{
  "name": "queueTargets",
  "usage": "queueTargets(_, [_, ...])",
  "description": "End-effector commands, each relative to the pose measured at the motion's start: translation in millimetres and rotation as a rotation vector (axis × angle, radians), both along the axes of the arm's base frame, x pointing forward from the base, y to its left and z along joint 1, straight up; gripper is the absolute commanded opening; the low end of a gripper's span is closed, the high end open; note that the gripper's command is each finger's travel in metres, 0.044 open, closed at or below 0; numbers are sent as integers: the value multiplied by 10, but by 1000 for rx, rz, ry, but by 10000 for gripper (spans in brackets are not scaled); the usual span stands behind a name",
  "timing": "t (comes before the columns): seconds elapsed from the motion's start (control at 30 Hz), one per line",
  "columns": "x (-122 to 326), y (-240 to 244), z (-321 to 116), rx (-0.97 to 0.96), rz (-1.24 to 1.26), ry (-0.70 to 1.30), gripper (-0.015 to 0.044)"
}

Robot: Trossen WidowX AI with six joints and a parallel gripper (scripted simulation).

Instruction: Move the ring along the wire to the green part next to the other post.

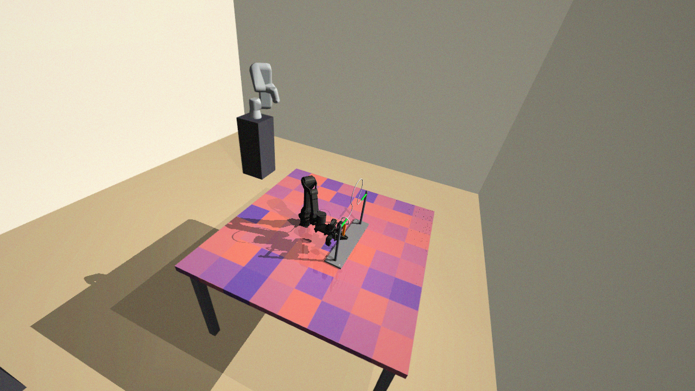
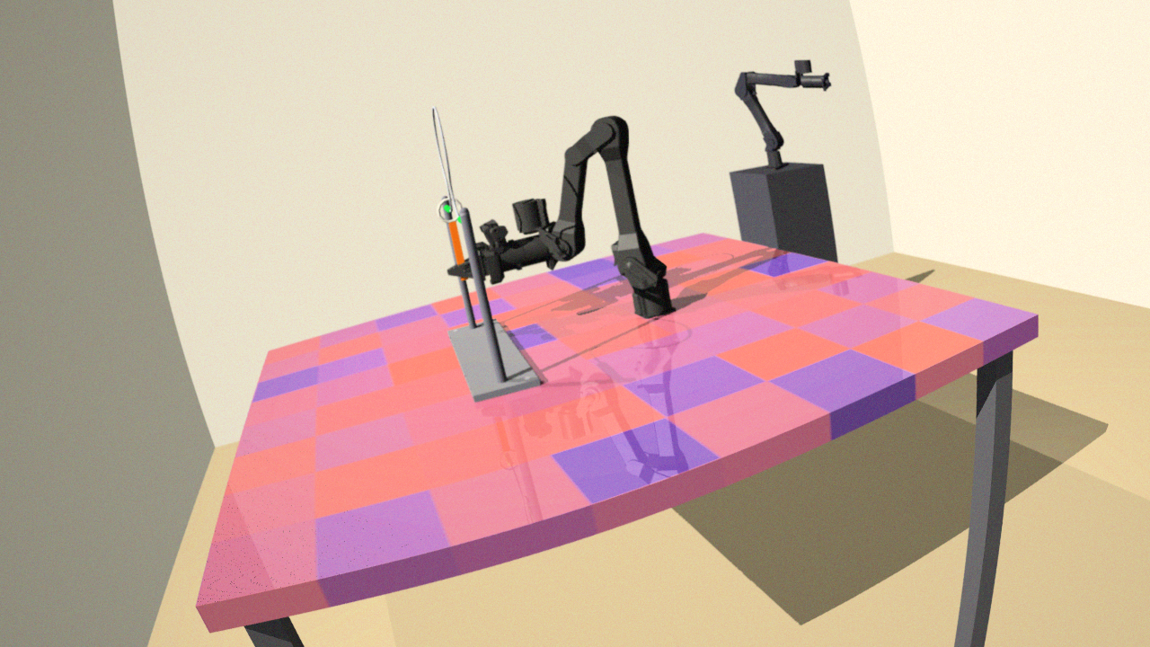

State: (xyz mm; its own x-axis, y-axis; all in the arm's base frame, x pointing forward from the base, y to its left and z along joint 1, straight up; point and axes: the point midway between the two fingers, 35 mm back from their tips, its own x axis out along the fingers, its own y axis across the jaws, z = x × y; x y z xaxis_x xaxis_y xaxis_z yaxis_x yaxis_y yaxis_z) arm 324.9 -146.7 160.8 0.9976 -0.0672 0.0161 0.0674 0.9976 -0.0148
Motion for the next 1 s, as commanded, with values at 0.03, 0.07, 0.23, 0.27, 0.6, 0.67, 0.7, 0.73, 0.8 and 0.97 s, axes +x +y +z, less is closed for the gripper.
queueTargets(0.03, [6, -9, 13, 1, -3, -2, -150])
queueTargets(0.07, [6, -9, 13, 1, -3, -2, -150])
queueTargets(0.23, [6, -9, 13, 1, -3, -2, -150])
queueTargets(0.27, [6, -9, 13, 1, -3, -2, -150])
queueTargets(0.6, [10, 46, 12, 1, -3, -2, -150])
queueTargets(0.67, [12, 66, 12, 2, -3, -2, -150])
queueTargets(0.7, [13, 76, 12, 2, -3, -2, -150])
queueTargets(0.73, [14, 86, 12, 2, -3, -2, -150])
queueTargets(0.8, [15, 106, 12, 2, -3, -2, -150])
queueTargets(0.97, [19, 158, 12, 4, -3, -2, -150])
